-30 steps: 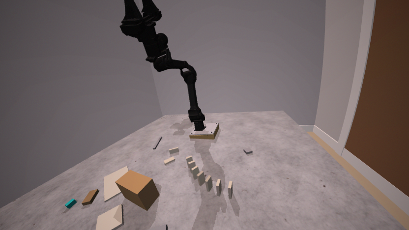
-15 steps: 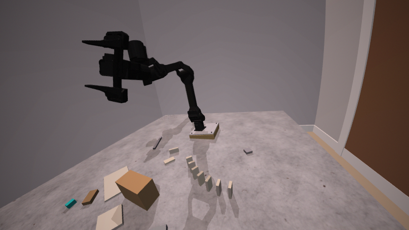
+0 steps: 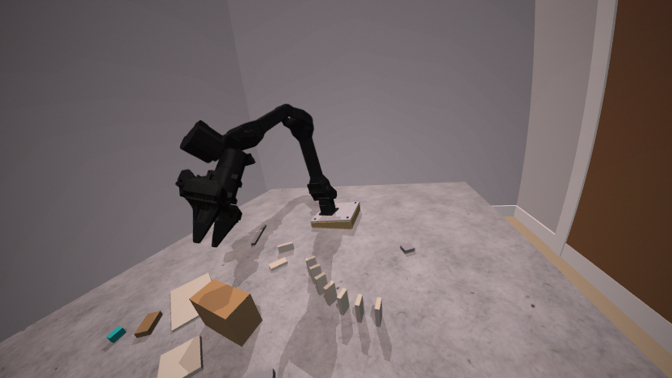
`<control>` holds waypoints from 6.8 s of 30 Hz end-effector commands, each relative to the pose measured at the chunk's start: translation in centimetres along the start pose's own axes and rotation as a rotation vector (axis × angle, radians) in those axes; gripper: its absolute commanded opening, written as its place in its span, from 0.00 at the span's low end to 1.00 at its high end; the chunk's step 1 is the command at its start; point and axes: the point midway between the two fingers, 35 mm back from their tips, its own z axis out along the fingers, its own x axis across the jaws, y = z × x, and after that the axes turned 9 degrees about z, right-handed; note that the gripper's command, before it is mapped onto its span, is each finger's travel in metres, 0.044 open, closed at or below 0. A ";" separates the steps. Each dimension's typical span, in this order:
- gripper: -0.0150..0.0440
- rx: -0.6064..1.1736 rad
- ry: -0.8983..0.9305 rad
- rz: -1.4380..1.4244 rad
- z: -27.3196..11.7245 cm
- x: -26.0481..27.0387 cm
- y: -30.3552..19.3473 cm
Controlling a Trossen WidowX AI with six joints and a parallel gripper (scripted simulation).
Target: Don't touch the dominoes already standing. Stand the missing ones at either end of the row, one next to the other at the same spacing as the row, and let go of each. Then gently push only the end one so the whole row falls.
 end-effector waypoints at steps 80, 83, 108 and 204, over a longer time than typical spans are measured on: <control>0.44 0.402 -0.637 -0.283 -0.3 -15.6 -6.3; 0.44 0.402 -0.637 -0.283 -2.6 -13.6 -5.3; 0.44 0.599 -0.468 -0.961 -2.7 -6.1 3.0; 0.44 -0.235 0.328 -0.940 5.2 -8.0 7.5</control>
